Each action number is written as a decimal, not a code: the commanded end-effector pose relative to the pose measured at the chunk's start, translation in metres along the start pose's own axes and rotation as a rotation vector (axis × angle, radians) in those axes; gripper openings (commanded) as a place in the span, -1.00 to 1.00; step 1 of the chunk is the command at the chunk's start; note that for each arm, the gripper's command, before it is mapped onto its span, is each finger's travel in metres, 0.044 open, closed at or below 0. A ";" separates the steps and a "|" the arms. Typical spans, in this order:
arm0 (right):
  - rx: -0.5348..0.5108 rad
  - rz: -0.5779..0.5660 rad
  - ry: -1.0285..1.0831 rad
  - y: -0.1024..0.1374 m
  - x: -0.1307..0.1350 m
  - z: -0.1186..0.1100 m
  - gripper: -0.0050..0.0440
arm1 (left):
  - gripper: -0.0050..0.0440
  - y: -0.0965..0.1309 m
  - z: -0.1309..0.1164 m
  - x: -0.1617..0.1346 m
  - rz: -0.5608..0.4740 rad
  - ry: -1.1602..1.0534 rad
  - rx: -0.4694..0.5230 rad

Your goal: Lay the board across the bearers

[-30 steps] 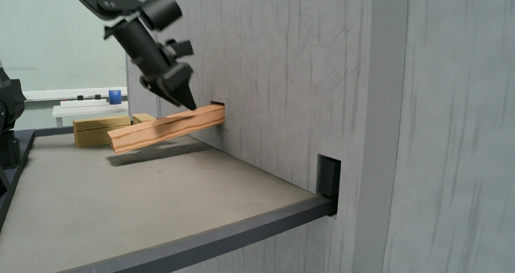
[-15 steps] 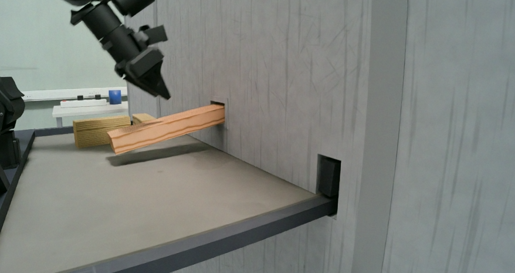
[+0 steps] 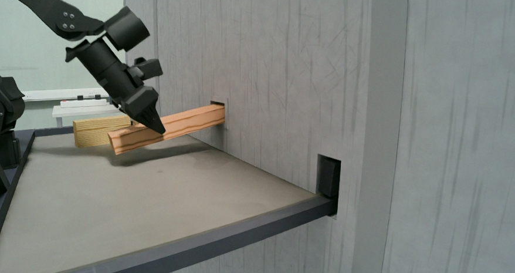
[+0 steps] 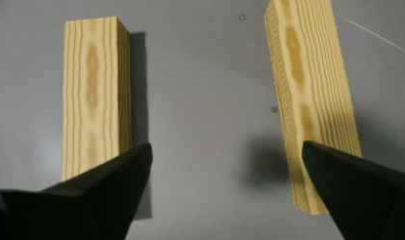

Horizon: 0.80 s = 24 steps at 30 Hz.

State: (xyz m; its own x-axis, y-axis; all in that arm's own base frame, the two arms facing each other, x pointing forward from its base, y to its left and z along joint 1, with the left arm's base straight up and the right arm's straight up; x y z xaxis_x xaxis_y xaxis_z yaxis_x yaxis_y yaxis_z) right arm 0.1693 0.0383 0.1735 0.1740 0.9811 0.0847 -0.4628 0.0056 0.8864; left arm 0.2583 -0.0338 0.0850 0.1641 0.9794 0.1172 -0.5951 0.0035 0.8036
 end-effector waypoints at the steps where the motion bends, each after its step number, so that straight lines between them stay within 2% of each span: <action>1: -0.020 0.009 -0.006 0.004 0.001 0.004 0.84 | 0.78 -0.009 0.010 0.001 -0.001 -0.001 -0.030; 4: -0.020 0.009 -0.006 0.004 0.001 0.004 0.84 | 0.72 -0.011 0.022 0.002 0.000 0.001 -0.049; 8: -0.020 0.009 -0.006 0.004 0.001 0.004 0.84 | 0.62 -0.013 0.022 0.002 0.001 0.002 -0.049; 16: -0.020 0.009 -0.006 0.004 0.001 0.004 0.84 | 0.64 -0.013 0.018 0.001 0.002 0.002 -0.042; 24: -0.026 0.016 -0.006 0.005 0.002 0.009 0.84 | 0.22 -0.013 0.018 0.001 0.002 0.002 -0.042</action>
State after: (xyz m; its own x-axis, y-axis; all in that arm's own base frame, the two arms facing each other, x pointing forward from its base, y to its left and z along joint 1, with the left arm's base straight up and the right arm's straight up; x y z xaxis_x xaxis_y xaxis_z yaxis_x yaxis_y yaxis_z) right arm 0.1705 0.0383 0.1733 0.1729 0.9813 0.0841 -0.4616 0.0054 0.8871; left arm 0.2756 -0.0350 0.0765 0.1608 0.9800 0.1174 -0.6048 0.0039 0.7964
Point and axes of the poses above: on each arm, the point midway between the two fingers, 35 mm back from their tips, its own y axis back along the fingers, its own x axis across the jaws, z = x × y, the point moved 2 cm from there along y, back along the fingers, and after that the axes turned 11 degrees about -y, right-handed, at the moved point
